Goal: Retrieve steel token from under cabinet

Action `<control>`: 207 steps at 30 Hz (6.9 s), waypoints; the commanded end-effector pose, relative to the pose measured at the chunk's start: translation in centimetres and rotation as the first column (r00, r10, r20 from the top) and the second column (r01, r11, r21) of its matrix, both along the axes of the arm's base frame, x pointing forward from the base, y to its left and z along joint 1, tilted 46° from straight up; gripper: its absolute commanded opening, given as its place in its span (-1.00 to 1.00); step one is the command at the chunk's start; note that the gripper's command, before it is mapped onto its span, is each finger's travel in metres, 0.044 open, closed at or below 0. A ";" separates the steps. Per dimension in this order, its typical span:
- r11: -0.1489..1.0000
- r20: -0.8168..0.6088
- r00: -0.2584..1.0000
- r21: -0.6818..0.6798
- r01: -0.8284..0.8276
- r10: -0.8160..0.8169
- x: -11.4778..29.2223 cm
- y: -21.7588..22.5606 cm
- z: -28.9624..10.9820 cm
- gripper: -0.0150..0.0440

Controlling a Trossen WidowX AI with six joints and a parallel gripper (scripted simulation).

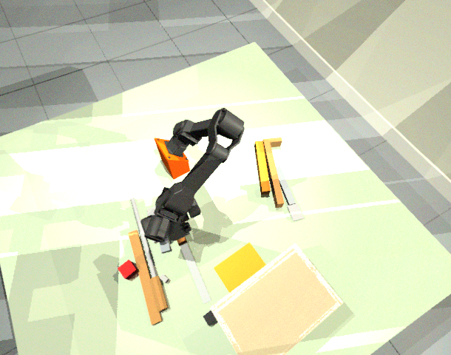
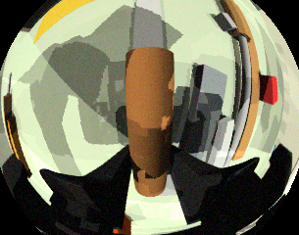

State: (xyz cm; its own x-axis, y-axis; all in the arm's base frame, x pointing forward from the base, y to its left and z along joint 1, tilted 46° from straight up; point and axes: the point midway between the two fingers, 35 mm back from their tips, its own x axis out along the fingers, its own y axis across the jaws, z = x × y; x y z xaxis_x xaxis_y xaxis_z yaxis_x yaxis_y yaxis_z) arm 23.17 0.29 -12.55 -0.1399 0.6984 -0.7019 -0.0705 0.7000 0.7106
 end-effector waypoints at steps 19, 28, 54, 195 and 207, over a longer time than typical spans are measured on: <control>0.994 0.112 0.988 0.016 -0.110 0.107 0.1 0.0 0.0 -0.40; 0.994 0.103 0.989 0.015 -0.104 0.102 0.0 0.0 0.0 0.19; 0.995 0.111 0.989 0.014 -0.102 0.100 0.0 0.2 -0.2 0.35; 0.990 0.151 0.979 0.022 -0.142 0.137 13.3 4.1 1.4 -0.49; 0.990 0.152 0.979 0.022 -0.142 0.137 14.5 4.4 1.5 -0.49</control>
